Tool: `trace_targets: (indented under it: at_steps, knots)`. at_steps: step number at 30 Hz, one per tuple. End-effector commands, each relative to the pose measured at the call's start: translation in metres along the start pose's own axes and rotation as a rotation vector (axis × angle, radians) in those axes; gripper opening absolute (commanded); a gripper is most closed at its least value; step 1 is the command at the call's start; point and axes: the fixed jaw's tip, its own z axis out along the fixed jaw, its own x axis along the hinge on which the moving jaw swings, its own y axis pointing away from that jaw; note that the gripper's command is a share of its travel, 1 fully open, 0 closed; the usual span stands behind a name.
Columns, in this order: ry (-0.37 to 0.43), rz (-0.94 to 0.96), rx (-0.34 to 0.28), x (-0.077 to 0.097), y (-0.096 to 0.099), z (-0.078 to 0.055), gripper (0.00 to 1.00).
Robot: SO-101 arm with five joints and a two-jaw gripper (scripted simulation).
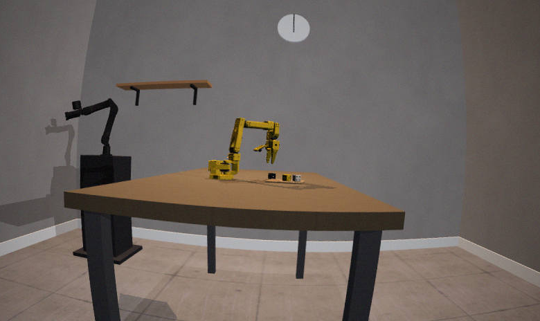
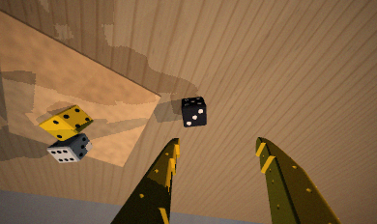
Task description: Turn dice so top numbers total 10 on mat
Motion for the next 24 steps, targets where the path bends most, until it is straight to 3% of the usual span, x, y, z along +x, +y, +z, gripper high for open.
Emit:
trace_targets:
  at_steps: [1, 24]
  knots:
    - [0.064, 0.077, 0.012, 0.0052, -0.0003, -0.0106, 0.33]
    - [0.059, 0.633, 0.03, 0.0021, -0.0055, -0.0068, 0.33]
